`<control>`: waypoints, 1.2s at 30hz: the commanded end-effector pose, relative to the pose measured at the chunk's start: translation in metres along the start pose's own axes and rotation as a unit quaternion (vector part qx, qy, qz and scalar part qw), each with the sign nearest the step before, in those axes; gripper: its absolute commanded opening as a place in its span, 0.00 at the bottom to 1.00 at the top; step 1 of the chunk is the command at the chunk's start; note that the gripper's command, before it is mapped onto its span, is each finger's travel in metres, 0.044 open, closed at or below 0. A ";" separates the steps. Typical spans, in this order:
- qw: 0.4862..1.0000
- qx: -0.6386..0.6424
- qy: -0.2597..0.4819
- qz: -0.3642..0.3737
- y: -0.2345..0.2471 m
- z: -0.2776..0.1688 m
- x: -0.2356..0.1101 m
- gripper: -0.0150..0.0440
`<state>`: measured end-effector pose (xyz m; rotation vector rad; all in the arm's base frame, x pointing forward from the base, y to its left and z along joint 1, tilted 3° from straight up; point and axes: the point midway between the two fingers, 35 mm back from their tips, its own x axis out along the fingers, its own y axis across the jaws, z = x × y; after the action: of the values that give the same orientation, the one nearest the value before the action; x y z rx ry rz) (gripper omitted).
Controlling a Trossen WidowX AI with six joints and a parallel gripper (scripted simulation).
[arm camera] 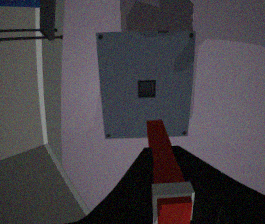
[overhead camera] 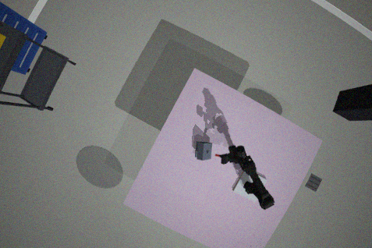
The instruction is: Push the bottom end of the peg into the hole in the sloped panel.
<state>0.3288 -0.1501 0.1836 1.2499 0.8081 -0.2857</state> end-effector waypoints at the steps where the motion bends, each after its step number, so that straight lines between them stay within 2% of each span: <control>1: 1.000 0.005 0.000 0.004 -0.001 0.001 0.004 0.25; 24: 0.999 0.024 -0.013 0.020 -0.002 0.013 0.043 0.25; 36: 0.999 0.026 -0.014 0.021 -0.002 0.013 0.047 0.25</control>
<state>0.3645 -0.1522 0.1539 1.3032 0.7511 -0.2858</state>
